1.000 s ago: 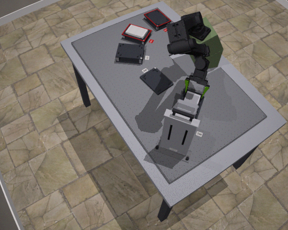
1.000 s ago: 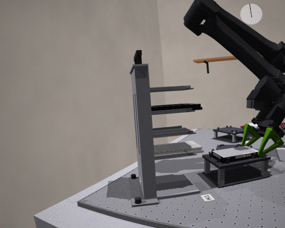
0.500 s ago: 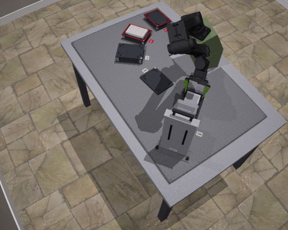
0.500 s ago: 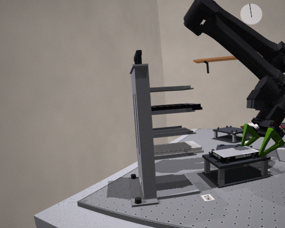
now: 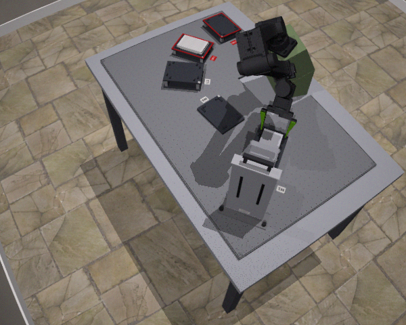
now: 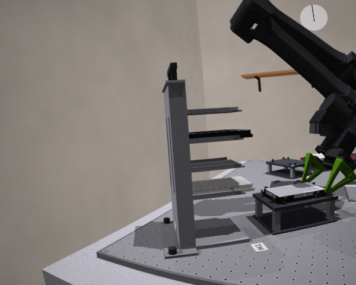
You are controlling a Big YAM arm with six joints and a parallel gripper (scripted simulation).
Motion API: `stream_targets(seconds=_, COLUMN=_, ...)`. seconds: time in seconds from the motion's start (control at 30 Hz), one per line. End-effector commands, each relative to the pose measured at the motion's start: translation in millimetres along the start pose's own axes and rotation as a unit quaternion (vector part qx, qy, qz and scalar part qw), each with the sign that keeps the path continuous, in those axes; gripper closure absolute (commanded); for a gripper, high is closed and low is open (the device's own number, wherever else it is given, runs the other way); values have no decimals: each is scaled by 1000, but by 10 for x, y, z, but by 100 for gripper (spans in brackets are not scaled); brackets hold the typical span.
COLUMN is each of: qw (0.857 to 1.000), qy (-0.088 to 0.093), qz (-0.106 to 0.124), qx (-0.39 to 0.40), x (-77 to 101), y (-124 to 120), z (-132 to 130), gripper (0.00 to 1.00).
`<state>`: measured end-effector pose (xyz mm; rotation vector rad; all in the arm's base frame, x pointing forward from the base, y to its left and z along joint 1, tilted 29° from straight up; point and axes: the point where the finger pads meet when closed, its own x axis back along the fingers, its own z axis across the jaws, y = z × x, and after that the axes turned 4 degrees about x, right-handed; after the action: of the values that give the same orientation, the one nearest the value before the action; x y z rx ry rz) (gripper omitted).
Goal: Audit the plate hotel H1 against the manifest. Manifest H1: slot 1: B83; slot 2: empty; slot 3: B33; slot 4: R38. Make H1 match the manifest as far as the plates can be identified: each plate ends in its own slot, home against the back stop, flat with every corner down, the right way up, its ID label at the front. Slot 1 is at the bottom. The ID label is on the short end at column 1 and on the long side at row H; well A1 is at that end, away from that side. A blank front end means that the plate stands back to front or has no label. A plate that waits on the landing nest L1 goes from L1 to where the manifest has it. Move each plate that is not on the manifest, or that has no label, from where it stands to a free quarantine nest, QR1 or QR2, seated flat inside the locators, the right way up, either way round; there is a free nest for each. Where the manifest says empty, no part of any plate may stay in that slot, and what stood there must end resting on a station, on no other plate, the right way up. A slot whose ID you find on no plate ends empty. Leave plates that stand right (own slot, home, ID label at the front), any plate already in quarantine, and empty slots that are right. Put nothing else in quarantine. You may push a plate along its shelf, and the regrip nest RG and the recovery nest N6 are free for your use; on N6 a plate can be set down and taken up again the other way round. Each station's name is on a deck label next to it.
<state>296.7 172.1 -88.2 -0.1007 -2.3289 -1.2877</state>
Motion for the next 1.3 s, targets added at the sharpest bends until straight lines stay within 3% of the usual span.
stream_targets(seconds=0.0, qw=1000, qy=5, qz=-8, qx=-4, x=131, y=85, z=-14, gripper=0)
stream_targets(seconds=0.1, qw=1000, qy=4, qz=-10, qx=-5, x=143, y=104, z=-17, gripper=0)
stream_targets(seconds=0.13, qw=1000, qy=1, qz=-25, qx=-15, x=57, y=209, z=27, gripper=0)
stream_targets(seconds=0.23, qw=1000, qy=3, qz=-13, qx=-7, x=193, y=155, z=-24, gripper=0)
stream_targets(seconds=0.6, qw=1000, qy=3, qz=-14, qx=-8, x=327, y=266, z=-32, gripper=0)
stream_targets(seconds=0.7, qw=1000, qy=-3, qz=-20, qx=-16, x=248, y=323, z=-17, gripper=0)
stream_targets(seconds=0.8, qw=1000, qy=3, qz=-15, qx=-8, x=375, y=307, z=-35, gripper=0)
stream_targets(seconds=1.17, qw=1000, qy=2, qz=-16, qx=-10, x=505, y=423, z=-39, gripper=0)
stream_targets(seconds=1.27, qw=1000, qy=-2, qz=-23, qx=-17, x=452, y=495, z=-24, gripper=0)
